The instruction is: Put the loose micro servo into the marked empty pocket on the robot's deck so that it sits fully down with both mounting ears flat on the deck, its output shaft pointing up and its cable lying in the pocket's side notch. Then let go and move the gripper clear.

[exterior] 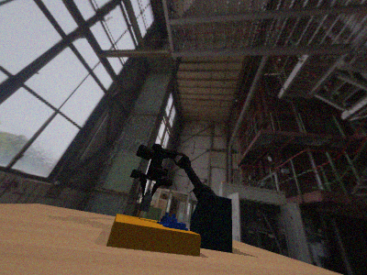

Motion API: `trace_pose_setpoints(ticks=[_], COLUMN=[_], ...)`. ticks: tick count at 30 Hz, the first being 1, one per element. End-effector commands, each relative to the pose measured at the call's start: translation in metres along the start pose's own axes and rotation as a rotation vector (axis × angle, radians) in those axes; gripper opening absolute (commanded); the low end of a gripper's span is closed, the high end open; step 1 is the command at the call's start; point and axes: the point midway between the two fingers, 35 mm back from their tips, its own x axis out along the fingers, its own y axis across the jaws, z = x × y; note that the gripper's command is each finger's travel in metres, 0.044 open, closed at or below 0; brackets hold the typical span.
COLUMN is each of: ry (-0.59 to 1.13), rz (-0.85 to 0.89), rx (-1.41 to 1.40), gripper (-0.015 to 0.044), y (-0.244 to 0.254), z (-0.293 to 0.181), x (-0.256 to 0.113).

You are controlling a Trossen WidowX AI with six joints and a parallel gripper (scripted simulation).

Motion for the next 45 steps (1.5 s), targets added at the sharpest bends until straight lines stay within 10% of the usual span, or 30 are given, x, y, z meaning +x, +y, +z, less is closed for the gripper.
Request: trace_pose_setpoints(ticks=[1, 45], ry=[0.003, 0.002], rz=[-0.002, -0.004], rx=[0.148, 1.580], gripper=[0.0000, 0.0000], y=[0.0003, 0.0004], z=[-0.0002, -0.0003], x=[-0.0007, -0.0007])
